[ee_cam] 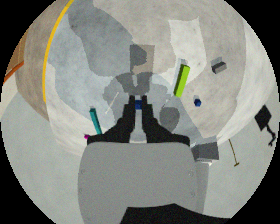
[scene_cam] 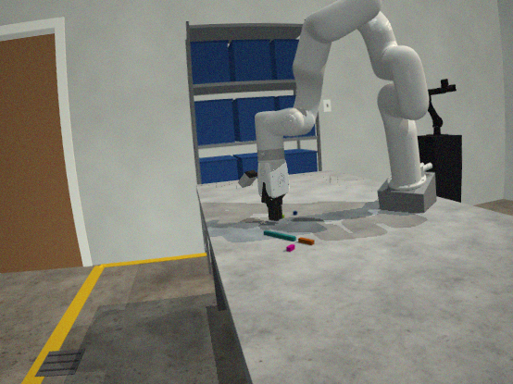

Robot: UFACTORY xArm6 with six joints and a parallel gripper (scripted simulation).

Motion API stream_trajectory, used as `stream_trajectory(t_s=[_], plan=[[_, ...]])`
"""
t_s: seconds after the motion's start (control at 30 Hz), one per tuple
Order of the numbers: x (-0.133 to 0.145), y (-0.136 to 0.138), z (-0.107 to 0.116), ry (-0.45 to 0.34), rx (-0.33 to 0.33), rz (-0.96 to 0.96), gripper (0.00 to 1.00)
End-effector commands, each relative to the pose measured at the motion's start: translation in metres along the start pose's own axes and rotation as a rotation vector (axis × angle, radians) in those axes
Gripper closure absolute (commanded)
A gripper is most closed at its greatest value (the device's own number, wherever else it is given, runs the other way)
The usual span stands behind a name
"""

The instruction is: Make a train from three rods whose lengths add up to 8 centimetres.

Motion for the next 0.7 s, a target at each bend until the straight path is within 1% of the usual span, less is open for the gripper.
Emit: stream_trajectory(t_s=[0.0, 0.67], plan=[[-0.001, -0.001, 0.000, 0.003, -0.002, 0.000, 0.96], [-0.001, -0.001, -0.011, 0.003, -0.002, 0.000, 0.96]])
Point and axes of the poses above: the point where the finger pads meet when closed, its own z axis back along the fingers, its own y axis across the jaws, x = y × z, the point moved 9 cm from there along z, back along the fingers
